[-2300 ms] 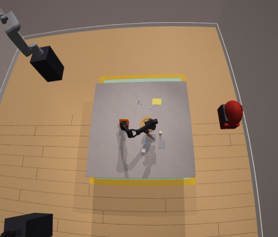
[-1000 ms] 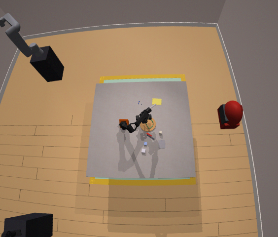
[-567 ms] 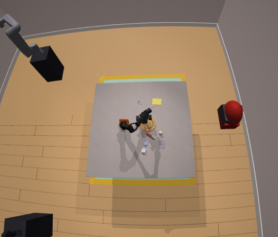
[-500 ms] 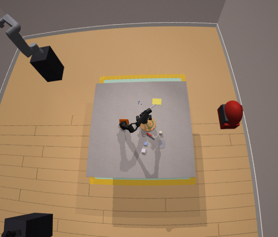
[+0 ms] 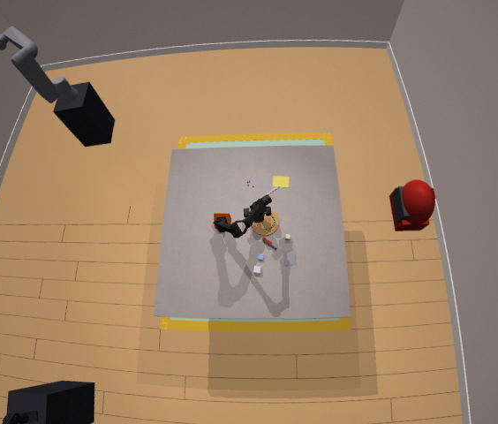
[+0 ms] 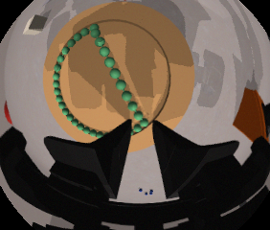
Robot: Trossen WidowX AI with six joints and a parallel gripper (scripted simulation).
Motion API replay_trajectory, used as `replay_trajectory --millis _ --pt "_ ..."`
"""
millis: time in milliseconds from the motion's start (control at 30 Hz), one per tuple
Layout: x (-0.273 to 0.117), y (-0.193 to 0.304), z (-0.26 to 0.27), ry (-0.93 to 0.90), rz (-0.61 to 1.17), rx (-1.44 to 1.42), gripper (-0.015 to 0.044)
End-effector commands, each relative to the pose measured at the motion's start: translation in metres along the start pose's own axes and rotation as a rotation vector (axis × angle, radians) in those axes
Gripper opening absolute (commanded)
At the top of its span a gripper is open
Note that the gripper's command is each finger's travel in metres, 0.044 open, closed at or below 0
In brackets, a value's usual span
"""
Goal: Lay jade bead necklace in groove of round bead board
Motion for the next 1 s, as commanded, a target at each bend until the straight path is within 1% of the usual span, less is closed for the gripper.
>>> replay_trajectory --millis 0,67,967 --pt "-0.0001 0.0000 0.0001 0.000 0.000 0.000 0.0041" --pt "-0.0001 0.0000 0.0001 0.000 0.000 0.000 0.0000" --pt "-0.0001 0.0000 0.0001 0.000 0.000 0.000 0.0000"
Point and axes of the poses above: the point midway between the two fingers, 35 mm back from their tips, its own x axis out along the fingers, its own z axis across the jaws, y = z × x, the point moved 7 cm from there along -x, back along the fingers, and after that the axes turned 14 degrees about x, right-handed, at the moved point
